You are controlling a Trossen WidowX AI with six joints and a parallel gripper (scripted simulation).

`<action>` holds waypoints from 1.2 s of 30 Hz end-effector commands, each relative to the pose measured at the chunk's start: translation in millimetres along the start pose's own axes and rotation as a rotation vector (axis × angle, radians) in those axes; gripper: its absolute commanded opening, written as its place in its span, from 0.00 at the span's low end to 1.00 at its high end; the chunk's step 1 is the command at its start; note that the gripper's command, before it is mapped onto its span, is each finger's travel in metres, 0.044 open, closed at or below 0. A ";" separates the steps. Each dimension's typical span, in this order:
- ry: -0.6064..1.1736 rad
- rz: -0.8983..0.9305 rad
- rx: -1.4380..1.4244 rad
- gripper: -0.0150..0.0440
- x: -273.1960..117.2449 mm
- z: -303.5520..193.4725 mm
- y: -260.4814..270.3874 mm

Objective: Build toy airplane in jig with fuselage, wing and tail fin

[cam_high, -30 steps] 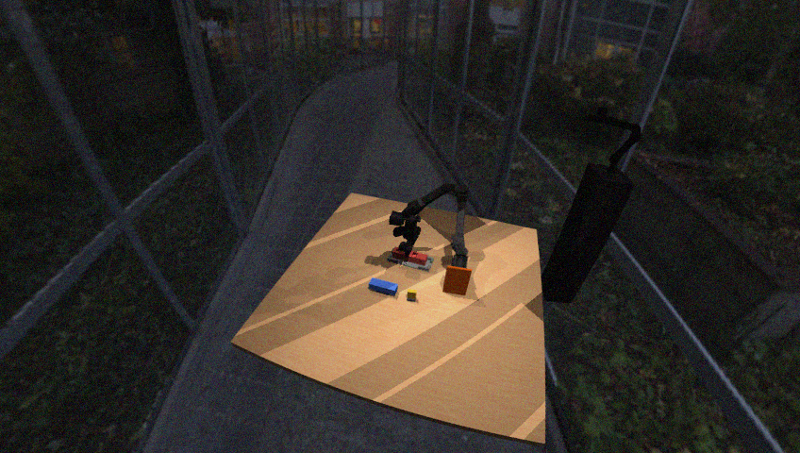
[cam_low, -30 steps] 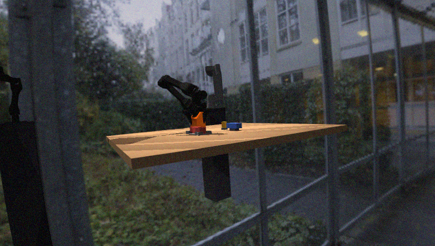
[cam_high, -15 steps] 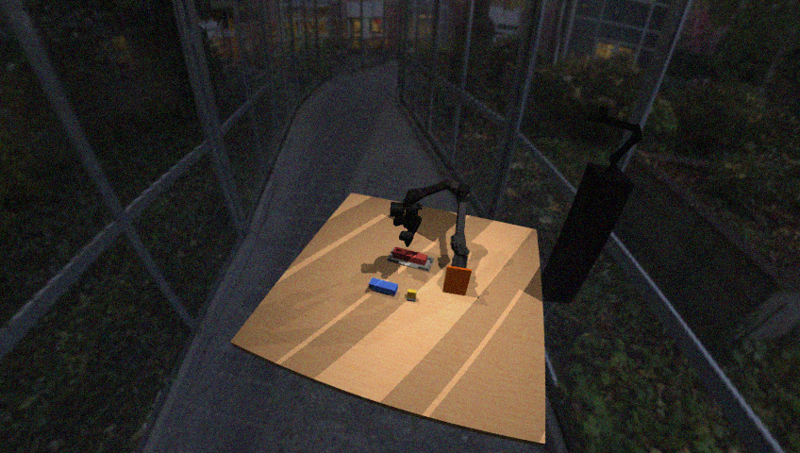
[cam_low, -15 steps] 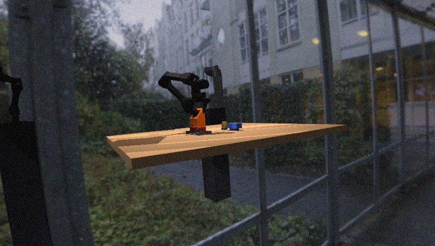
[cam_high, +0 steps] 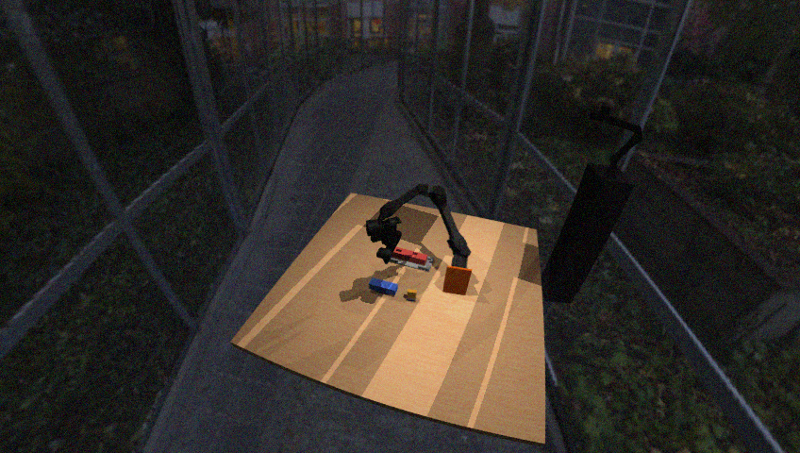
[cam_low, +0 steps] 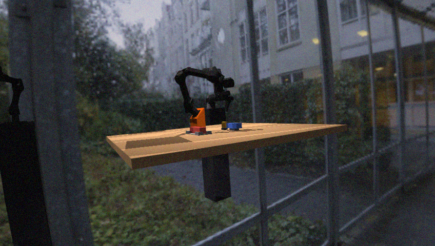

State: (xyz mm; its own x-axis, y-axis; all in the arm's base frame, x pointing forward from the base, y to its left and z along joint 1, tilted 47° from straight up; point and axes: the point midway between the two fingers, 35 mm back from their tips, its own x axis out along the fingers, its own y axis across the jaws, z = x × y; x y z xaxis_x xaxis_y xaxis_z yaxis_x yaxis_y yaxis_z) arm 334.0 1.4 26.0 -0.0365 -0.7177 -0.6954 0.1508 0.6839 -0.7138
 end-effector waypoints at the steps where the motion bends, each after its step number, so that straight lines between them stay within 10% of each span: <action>1: 0.003 -0.005 0.002 1.00 8.8 0.3 61.9; 36: 0.003 -0.014 0.015 1.00 80.0 -2.2 96.0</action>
State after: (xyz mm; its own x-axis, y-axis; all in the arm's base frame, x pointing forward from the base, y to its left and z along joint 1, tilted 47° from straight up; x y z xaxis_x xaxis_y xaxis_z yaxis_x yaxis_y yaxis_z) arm 345.5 16.0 -93.3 -0.0341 -0.7228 -0.6902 0.1749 0.6756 -0.7162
